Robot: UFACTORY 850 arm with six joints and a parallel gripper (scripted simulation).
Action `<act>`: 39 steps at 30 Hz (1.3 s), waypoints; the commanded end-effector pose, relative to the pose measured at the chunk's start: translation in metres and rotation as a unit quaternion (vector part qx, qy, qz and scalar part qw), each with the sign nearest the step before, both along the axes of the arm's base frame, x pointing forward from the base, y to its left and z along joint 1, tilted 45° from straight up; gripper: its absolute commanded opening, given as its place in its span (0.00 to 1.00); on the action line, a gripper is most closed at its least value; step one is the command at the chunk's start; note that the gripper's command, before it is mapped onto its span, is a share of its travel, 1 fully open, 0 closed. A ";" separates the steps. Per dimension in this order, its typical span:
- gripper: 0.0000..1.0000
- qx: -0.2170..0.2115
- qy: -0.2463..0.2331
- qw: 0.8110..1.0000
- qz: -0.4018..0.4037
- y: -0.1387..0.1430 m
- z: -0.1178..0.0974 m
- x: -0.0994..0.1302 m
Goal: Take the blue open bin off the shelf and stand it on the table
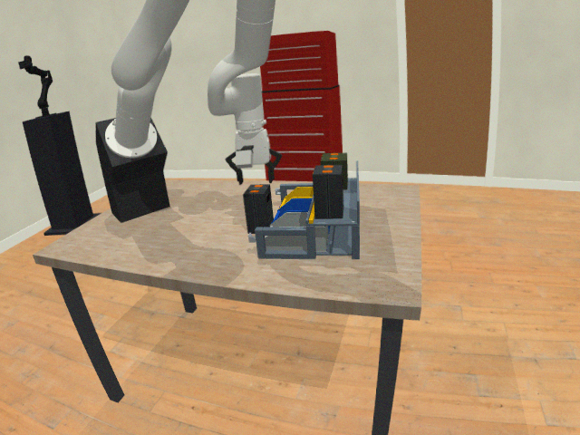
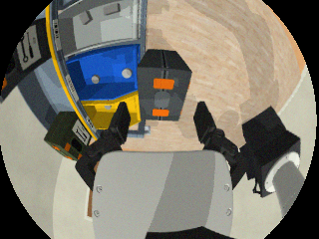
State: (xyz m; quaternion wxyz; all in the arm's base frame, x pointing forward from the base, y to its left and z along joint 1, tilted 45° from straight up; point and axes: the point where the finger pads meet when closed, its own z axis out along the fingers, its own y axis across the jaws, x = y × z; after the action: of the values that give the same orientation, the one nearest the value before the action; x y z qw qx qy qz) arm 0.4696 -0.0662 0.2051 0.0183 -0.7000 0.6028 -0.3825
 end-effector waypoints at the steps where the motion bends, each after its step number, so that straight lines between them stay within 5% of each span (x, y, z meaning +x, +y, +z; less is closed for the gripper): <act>1: 1.00 0.001 -0.002 1.000 0.000 0.000 0.000 0.000; 35: 1.00 0.024 -0.021 0.999 -0.030 0.000 0.000 0.000; 39: 1.00 0.024 -0.021 0.999 -0.030 -0.010 -0.017 0.014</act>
State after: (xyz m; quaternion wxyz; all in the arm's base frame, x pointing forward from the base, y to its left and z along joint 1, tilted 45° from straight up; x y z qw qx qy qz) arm 0.4727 -0.0686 0.2016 0.0359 -0.6731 0.6319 -0.3825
